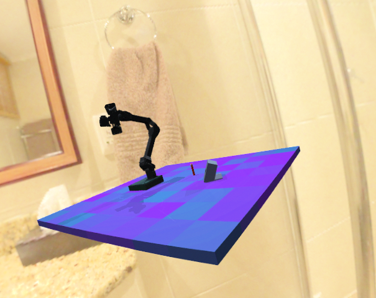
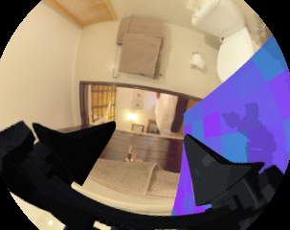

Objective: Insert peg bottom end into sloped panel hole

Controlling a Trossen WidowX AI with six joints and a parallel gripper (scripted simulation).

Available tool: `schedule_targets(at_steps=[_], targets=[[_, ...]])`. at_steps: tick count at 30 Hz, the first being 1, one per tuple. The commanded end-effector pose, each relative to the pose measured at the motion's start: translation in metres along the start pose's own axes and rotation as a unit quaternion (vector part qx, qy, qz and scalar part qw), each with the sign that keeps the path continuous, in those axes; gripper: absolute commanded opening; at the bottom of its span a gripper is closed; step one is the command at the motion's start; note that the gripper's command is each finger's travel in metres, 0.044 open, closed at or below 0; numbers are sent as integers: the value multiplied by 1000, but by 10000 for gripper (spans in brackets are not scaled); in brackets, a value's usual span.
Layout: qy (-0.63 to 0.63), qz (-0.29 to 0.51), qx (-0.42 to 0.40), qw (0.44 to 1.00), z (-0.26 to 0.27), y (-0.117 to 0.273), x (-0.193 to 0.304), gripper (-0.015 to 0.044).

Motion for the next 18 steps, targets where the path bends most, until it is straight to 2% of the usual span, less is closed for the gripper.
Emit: schedule_targets(at_steps=[1, 18], targets=[[3, 12, 6, 1000, -4, -8, 0, 440], [14, 85, 28, 996, -17, -46, 14, 440]])
Point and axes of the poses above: the point midway between the two fingers, 35 mm back from their tips, its own y axis back along the fingers, its own z axis across the jaws, x = y × z, the point moved 10 cm from there along y, back along the fingers, and after that the axes turned 15 degrees about y, right-handed, at the moved point
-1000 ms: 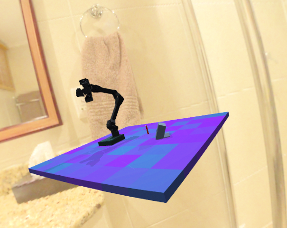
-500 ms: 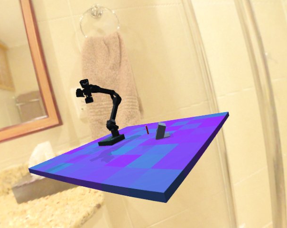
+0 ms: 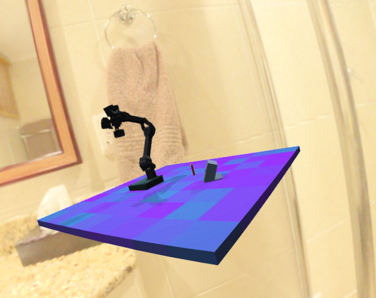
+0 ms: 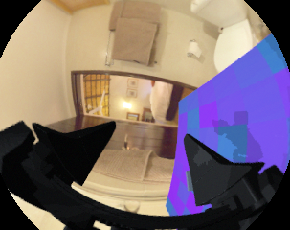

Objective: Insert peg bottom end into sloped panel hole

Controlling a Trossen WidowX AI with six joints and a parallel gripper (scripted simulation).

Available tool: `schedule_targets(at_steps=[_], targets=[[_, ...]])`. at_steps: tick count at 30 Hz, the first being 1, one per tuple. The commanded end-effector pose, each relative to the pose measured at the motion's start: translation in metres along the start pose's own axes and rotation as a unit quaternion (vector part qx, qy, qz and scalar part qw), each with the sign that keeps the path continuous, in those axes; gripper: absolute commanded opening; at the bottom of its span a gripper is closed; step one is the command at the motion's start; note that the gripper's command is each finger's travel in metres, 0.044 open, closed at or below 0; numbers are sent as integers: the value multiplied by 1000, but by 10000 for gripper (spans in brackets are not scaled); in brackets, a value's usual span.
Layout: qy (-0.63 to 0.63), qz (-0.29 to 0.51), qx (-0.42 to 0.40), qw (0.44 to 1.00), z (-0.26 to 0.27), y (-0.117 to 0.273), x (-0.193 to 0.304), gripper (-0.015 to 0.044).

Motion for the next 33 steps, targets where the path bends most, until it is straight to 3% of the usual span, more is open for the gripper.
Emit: schedule_targets(at_steps=[1, 33], targets=[[1, 15, 8, 1000, -4, -9, 3, 440], [62, 170, 56, 982, -17, -84, 53, 440]])
Point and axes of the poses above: the point midway between the two fingers, 35 mm back from their tips, its own y axis back along the fingers, its own z axis across the jaws, x = y × z, the point moved 10 cm from there along y, back along the fingers, and after that the axes turned 15 degrees about y, right-handed, at the moved point
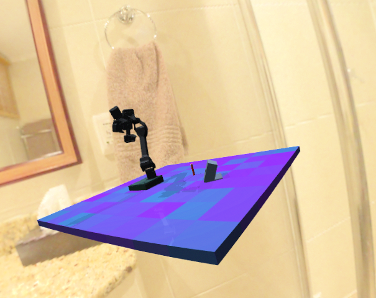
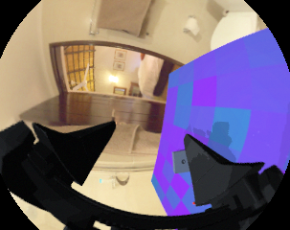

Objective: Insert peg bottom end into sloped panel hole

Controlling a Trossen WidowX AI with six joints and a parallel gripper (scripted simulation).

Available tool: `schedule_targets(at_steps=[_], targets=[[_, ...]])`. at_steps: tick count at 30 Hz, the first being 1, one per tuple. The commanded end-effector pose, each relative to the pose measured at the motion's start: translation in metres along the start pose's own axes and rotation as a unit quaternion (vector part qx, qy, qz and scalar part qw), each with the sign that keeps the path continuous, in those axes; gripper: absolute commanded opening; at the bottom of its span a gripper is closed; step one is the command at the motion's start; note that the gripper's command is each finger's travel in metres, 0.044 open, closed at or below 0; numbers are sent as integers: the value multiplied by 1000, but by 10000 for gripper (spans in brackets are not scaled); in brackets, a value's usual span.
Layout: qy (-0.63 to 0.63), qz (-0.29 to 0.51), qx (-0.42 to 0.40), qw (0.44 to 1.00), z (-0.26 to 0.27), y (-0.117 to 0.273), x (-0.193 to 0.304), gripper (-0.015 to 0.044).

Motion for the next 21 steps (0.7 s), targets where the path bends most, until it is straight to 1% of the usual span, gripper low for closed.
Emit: schedule_targets(at_steps=[1, 21], targets=[[7, 20, 11, 1000, -3, -11, 5, 440], [75, 131, 42, 988, 1, -62, 46, 440]])
Point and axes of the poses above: the point midway between the two fingers, 35 mm back from their tips, its own y axis back along the fingers, its own z axis across the jaws, x = y × z, the point moved 10 cm from there along y, back along the fingers, and after that the axes turned 15 degrees about y, right-handed, at the moved point
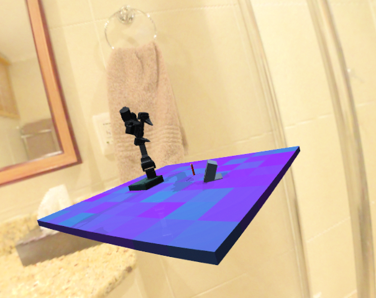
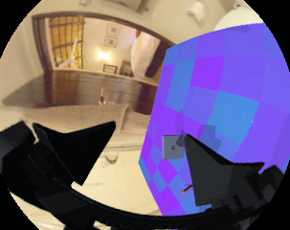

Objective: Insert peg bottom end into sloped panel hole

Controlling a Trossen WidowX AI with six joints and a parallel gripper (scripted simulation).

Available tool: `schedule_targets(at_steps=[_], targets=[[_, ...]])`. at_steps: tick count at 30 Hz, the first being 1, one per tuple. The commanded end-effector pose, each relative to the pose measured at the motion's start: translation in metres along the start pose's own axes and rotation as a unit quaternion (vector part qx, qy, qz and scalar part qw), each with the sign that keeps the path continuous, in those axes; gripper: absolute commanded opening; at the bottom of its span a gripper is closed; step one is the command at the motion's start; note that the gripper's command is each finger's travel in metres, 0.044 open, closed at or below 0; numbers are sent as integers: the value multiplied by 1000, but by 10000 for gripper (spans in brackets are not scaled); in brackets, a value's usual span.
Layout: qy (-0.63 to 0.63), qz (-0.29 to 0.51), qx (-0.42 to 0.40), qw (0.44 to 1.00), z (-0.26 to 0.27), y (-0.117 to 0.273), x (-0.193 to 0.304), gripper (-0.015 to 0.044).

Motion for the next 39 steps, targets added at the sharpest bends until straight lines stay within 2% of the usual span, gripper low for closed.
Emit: schedule_targets(at_steps=[1, 39], targets=[[11, 22, 11, 1000, -1, -11, 7, 440], [186, 233, 85, 951, 20, -93, 107, 440]])
Point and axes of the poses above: the point midway between the two fingers, 35 mm back from their tips, its own y axis back along the fingers, its own z axis across the jaws, x = y × z, the point moved 10 cm from there along y, back along the fingers, and after that the axes turned 15 degrees about y, right-handed, at the moved point
